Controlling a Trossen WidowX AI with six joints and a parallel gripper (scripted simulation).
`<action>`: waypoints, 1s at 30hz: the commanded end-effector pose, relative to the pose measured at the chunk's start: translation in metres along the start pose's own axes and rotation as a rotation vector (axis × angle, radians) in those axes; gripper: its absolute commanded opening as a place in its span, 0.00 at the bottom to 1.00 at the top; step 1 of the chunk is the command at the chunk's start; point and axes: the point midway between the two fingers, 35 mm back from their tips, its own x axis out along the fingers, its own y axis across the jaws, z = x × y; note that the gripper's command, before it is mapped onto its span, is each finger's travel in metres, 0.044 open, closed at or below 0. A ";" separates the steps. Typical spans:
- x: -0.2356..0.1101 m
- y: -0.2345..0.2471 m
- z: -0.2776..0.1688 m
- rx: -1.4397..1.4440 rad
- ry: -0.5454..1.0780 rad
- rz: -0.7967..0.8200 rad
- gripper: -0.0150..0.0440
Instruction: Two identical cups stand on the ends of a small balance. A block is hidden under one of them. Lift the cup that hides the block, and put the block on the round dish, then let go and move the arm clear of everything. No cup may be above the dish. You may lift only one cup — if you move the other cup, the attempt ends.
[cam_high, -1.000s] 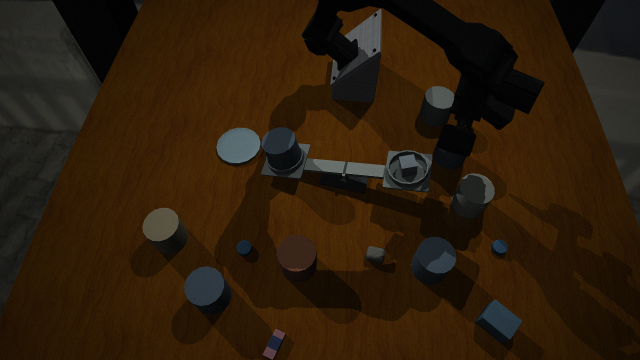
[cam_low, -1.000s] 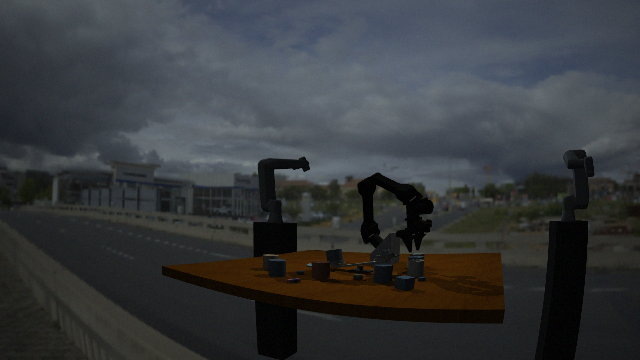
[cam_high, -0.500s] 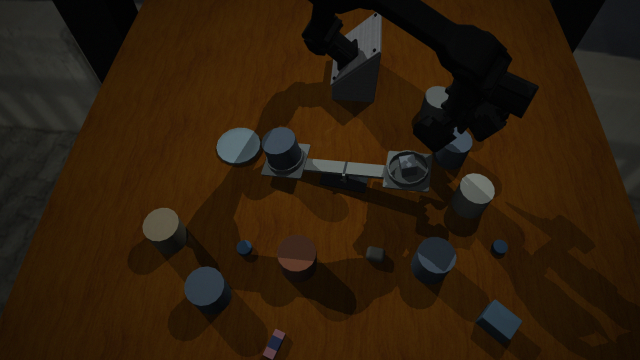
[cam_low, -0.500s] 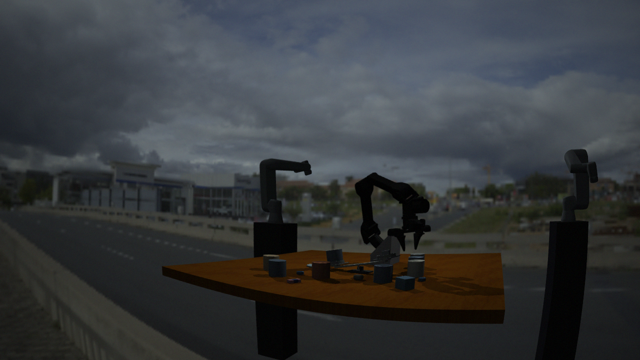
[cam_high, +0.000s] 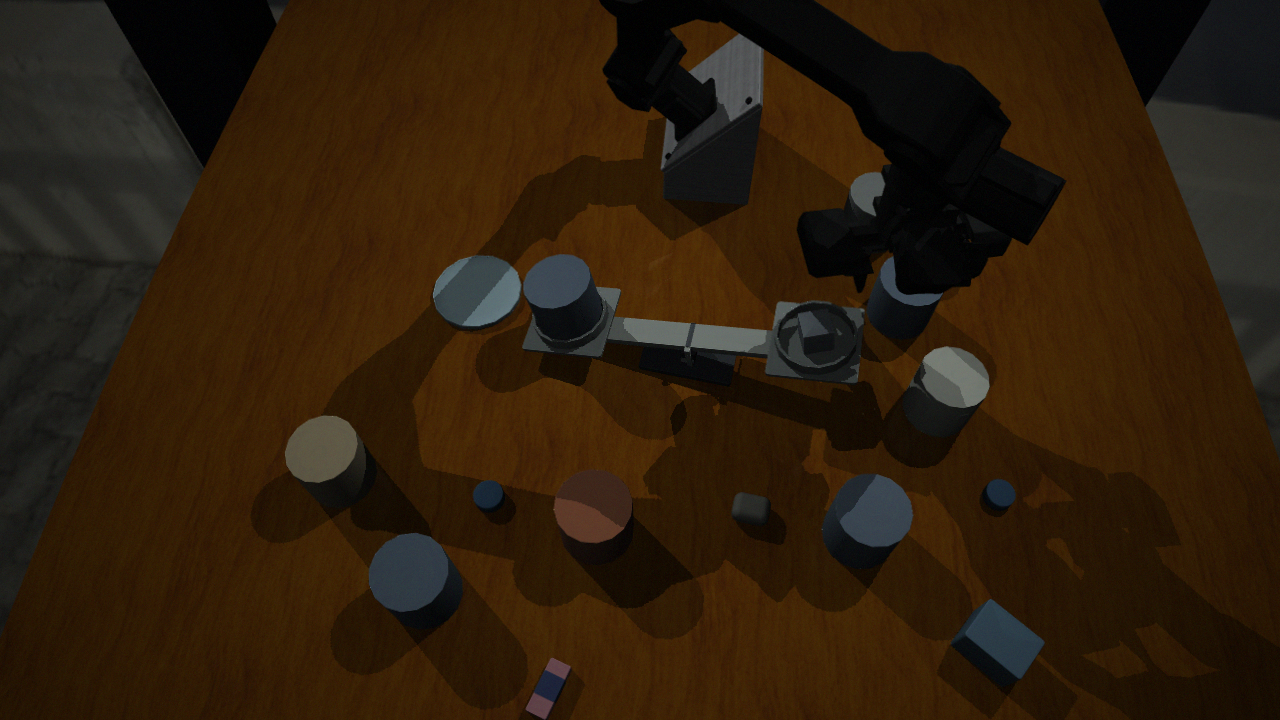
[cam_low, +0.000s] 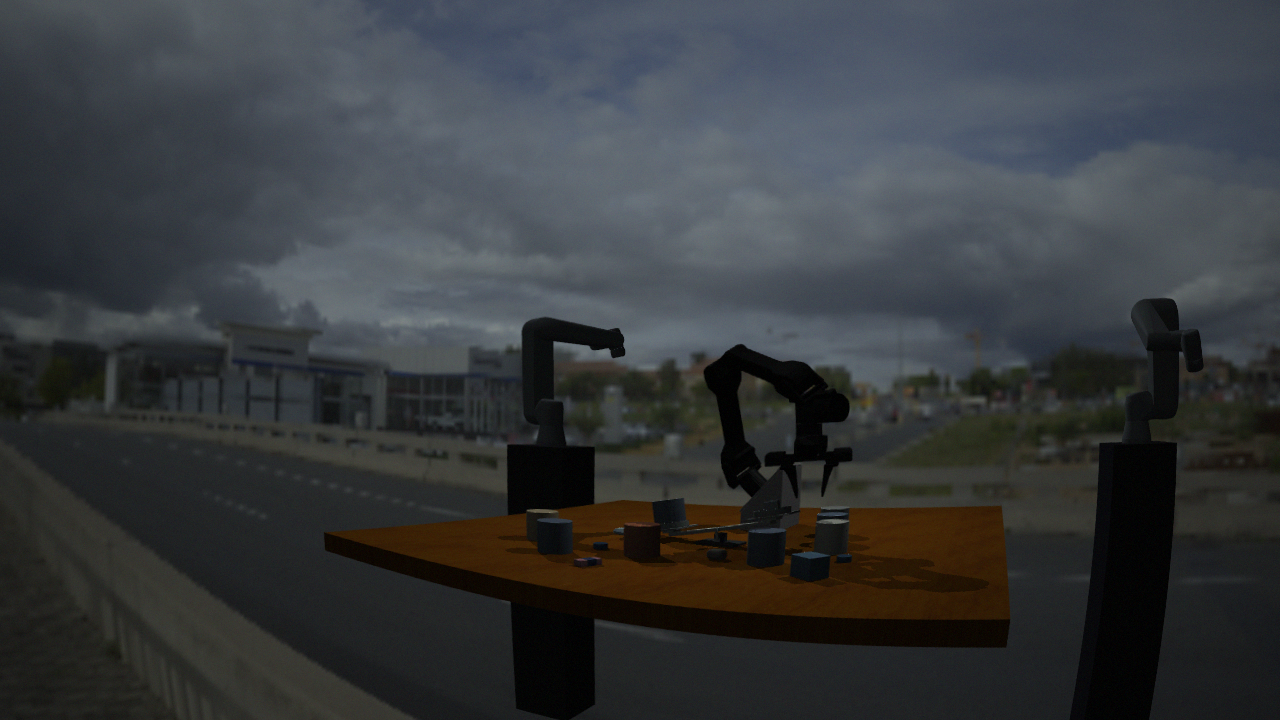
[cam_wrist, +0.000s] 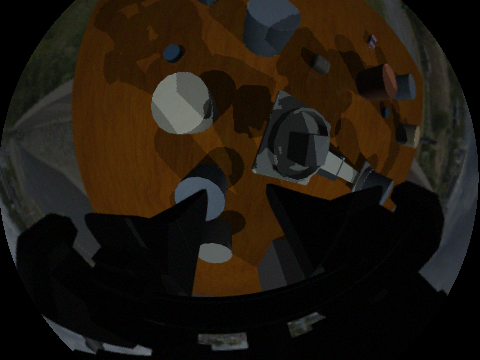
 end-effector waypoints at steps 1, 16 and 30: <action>-0.006 -0.006 0.006 0.153 -0.011 -0.002 0.69; -0.015 -0.030 0.017 0.676 -0.021 -0.014 0.69; -0.023 -0.052 0.026 1.164 -0.038 -0.023 0.69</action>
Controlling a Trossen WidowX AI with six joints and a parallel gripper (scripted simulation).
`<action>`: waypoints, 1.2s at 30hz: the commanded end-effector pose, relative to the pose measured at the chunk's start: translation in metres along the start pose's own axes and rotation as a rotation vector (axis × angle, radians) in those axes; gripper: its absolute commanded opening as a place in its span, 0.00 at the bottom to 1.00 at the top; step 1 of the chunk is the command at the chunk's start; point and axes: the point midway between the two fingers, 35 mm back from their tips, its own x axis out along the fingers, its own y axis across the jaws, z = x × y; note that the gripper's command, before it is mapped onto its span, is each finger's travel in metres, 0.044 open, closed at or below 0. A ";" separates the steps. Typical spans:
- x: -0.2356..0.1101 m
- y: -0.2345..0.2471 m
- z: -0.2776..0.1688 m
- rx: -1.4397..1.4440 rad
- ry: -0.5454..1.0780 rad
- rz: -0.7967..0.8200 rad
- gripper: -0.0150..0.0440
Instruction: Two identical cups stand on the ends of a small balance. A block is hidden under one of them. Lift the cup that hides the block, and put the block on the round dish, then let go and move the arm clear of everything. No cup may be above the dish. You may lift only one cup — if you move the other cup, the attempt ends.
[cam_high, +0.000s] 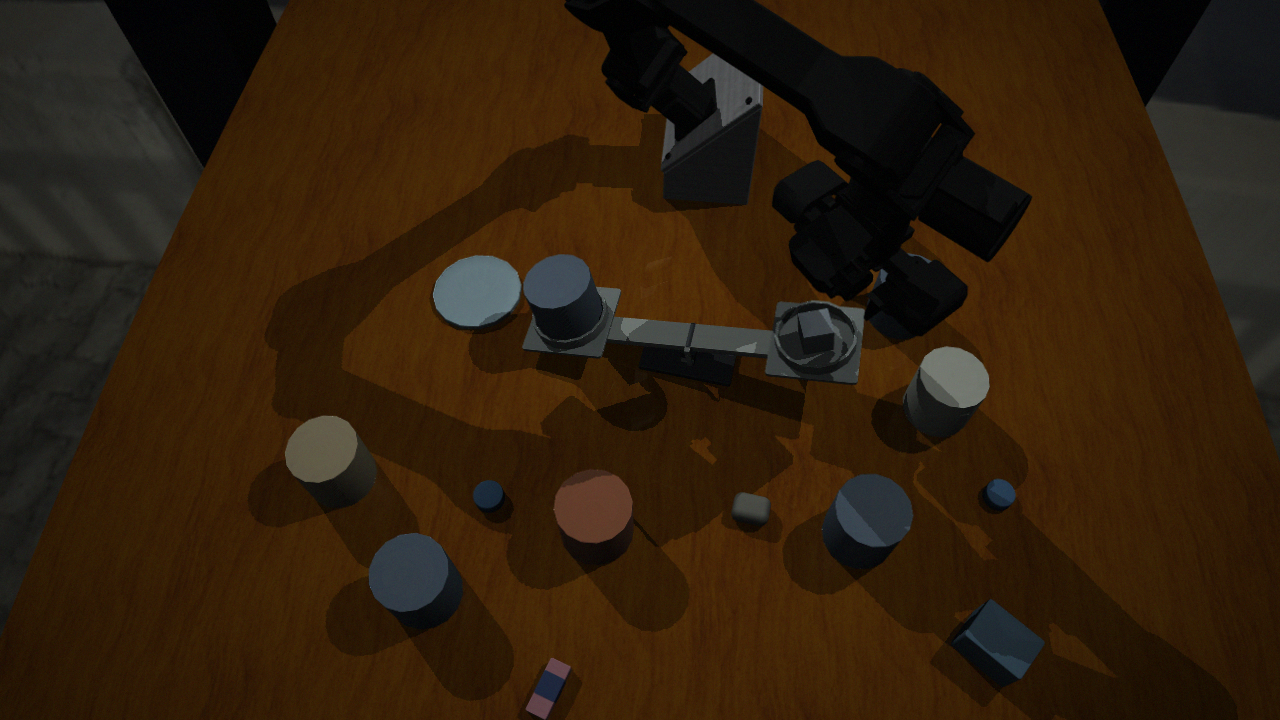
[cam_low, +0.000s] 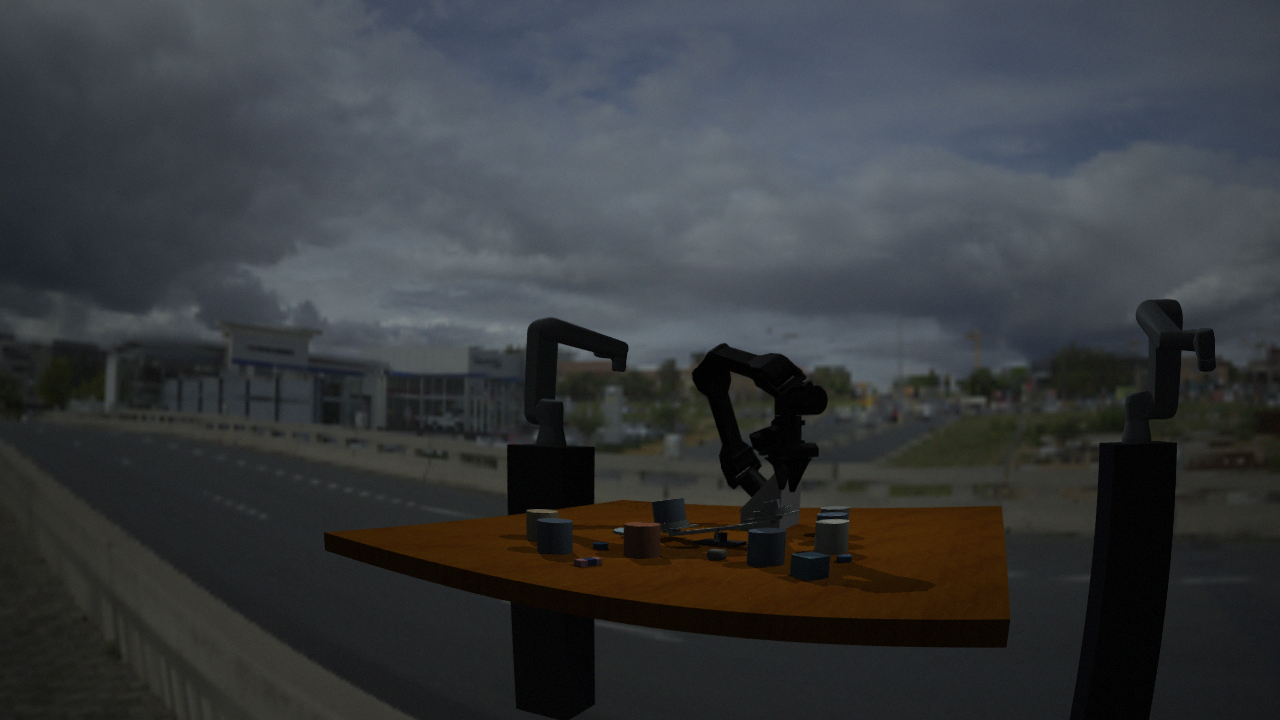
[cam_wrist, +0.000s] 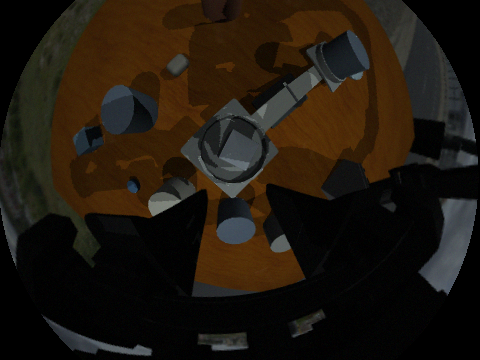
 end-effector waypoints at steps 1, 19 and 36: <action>-0.005 0.000 0.009 0.154 -0.008 0.007 0.69; -0.011 -0.004 0.029 0.554 -0.022 0.006 0.69; 0.018 -0.004 0.030 0.555 -0.023 0.006 0.69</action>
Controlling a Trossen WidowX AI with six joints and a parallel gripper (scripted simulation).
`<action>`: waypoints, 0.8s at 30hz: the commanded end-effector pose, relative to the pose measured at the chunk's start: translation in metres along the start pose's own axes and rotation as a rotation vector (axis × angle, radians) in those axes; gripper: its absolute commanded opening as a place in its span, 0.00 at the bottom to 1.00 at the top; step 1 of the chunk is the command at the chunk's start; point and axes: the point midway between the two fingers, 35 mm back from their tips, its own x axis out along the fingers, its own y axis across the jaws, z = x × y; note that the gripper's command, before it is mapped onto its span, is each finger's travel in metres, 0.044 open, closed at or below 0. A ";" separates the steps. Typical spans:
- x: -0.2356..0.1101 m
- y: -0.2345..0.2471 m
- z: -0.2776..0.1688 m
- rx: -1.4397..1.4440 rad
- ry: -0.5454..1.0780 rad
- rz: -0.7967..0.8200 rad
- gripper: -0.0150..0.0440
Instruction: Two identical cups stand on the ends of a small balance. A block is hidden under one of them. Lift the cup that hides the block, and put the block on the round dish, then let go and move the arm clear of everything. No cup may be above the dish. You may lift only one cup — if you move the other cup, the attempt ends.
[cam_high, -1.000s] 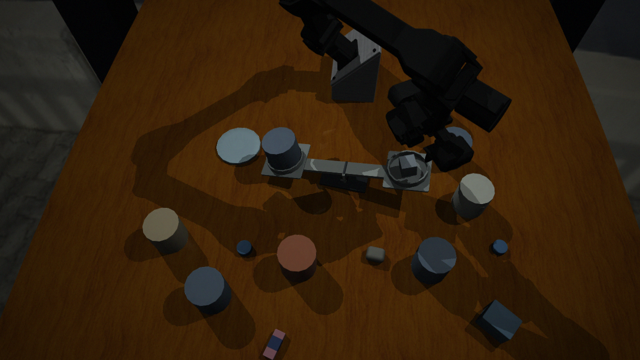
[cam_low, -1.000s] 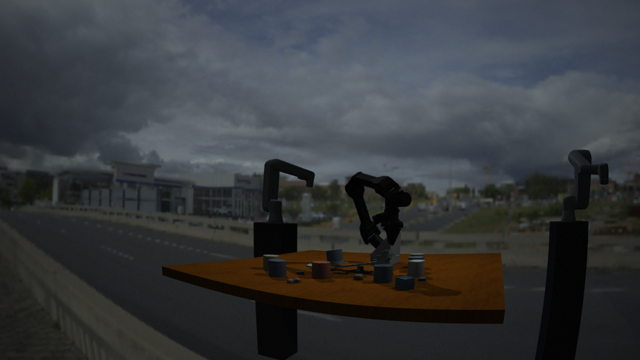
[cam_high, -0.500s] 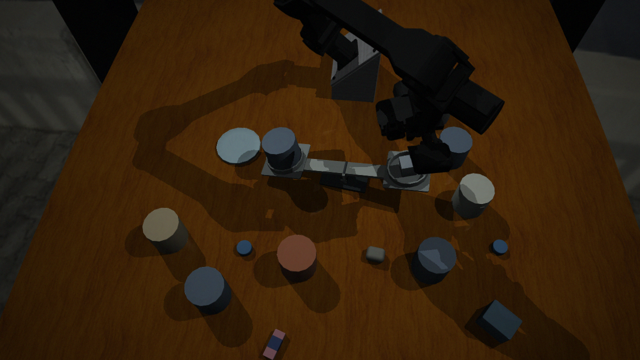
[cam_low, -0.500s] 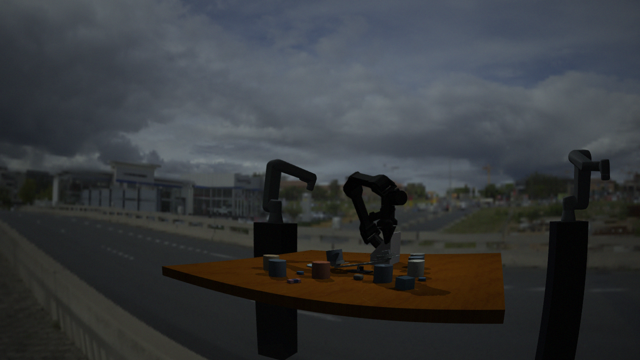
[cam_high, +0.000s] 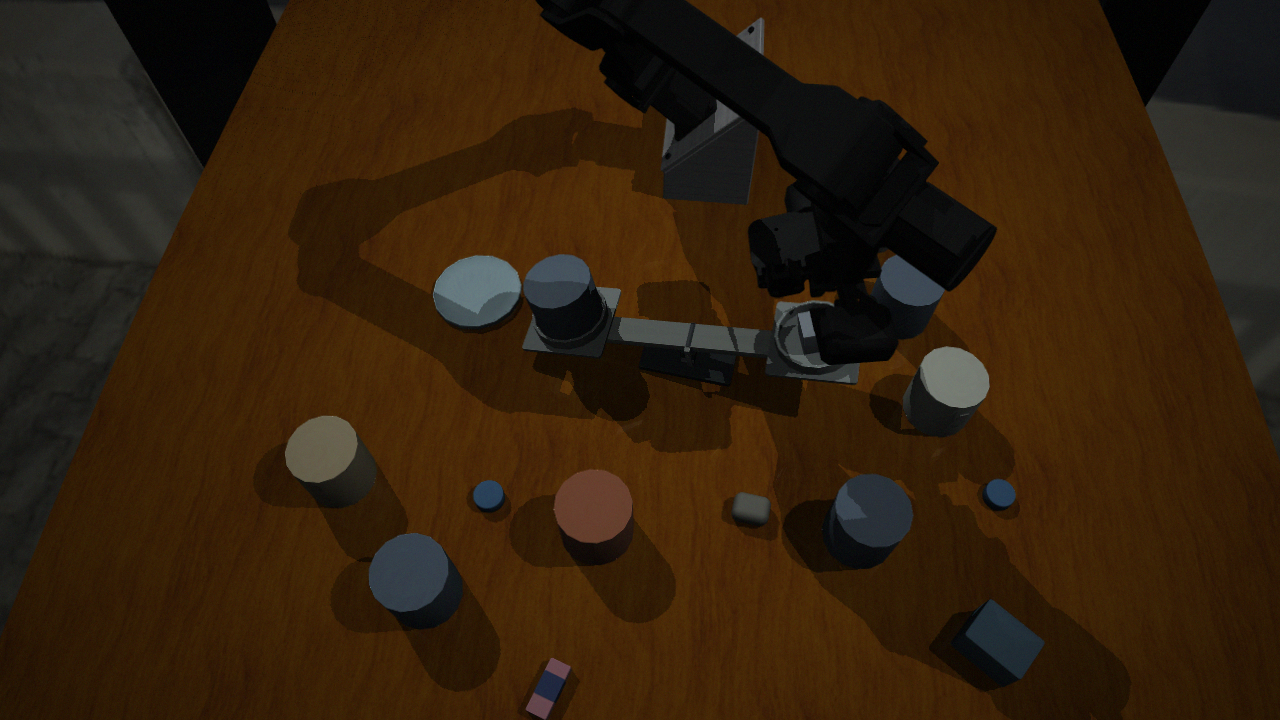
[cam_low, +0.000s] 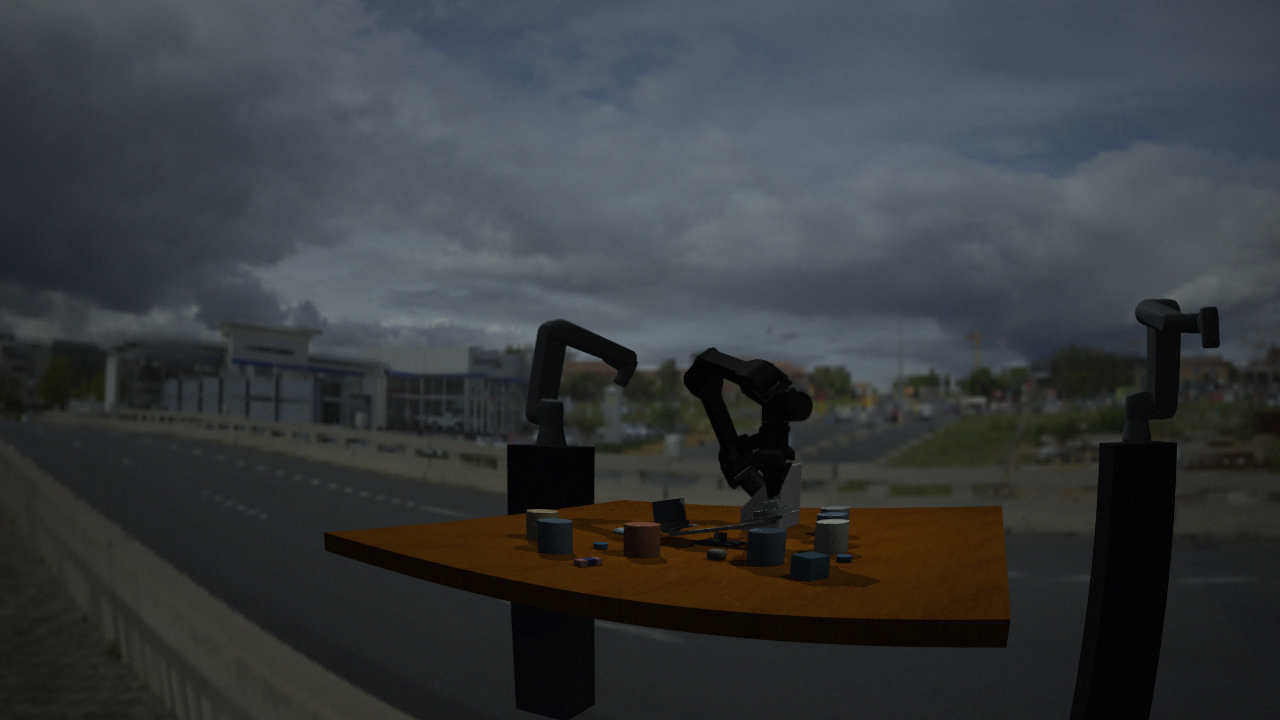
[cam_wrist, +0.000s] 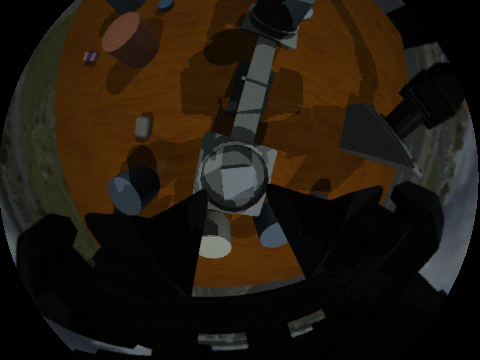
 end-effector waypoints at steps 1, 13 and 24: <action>0.008 -0.001 0.001 -0.009 -0.007 0.000 0.69; 0.027 -0.001 0.001 -0.009 -0.008 0.000 0.69; 0.030 -0.001 0.001 -0.009 -0.008 0.000 0.47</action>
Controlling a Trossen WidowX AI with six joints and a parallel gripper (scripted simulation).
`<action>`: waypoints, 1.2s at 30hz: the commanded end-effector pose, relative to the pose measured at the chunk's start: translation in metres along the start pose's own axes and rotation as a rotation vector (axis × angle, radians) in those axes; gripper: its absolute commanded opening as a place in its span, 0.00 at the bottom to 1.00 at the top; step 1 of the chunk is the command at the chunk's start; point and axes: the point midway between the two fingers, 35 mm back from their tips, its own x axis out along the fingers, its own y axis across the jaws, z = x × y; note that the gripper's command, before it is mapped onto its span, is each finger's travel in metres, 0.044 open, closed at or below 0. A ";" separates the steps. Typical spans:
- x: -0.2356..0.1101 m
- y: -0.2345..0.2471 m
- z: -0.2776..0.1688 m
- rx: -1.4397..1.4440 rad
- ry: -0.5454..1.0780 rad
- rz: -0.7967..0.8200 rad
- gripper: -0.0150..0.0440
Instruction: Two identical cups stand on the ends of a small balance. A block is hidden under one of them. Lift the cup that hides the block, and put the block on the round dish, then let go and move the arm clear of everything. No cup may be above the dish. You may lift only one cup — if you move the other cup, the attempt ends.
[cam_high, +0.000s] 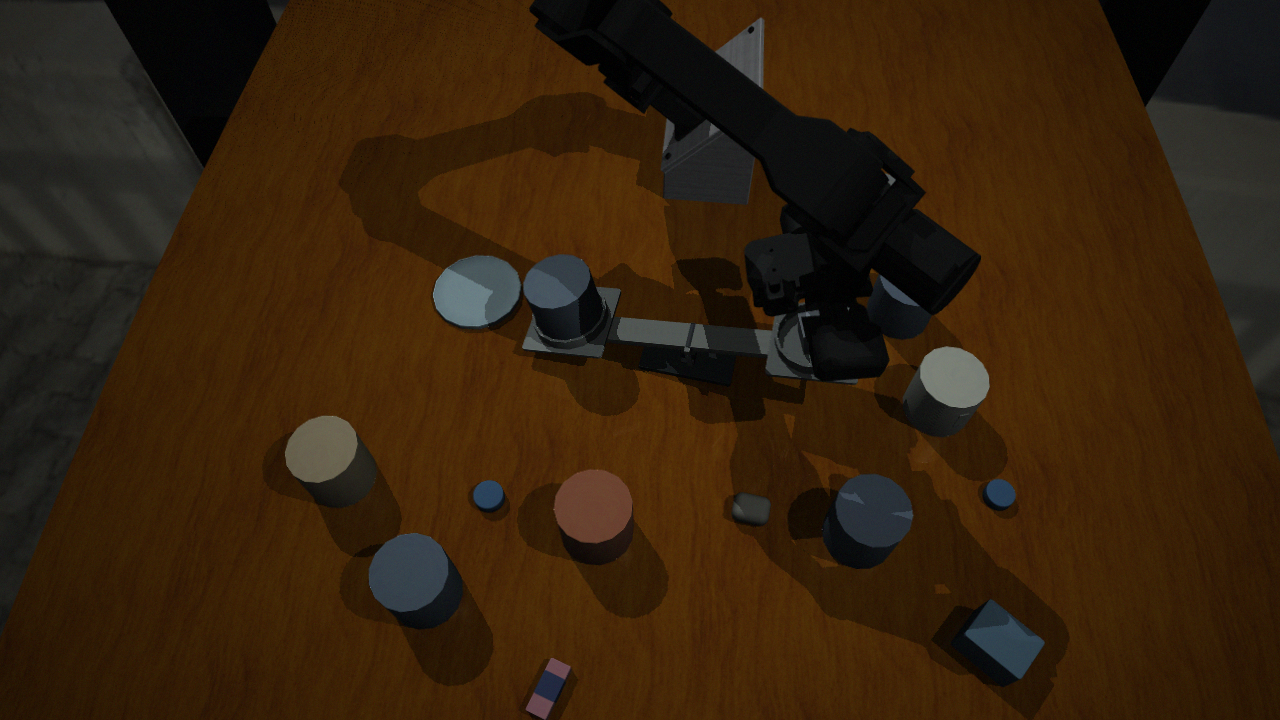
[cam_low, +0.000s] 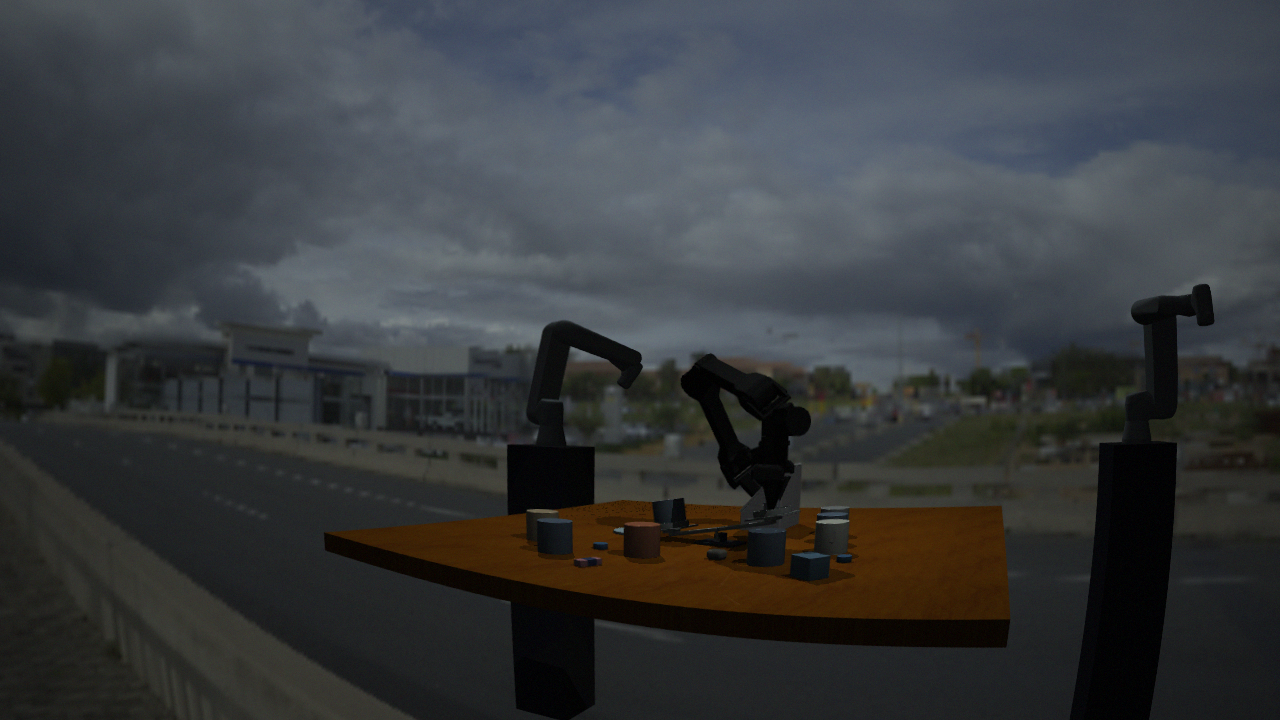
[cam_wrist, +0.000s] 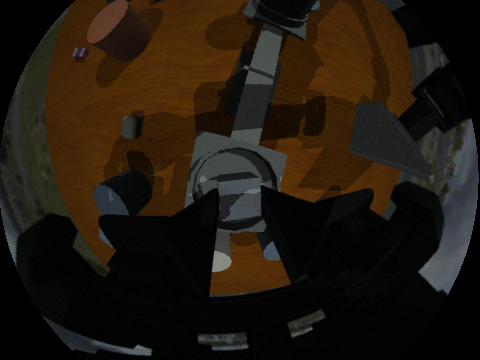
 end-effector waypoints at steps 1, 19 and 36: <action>0.001 0.000 0.000 -0.008 -0.005 0.002 0.46; -0.061 0.003 -0.002 -0.009 -0.001 0.003 0.25; -0.089 0.010 0.049 -0.020 0.036 0.005 0.25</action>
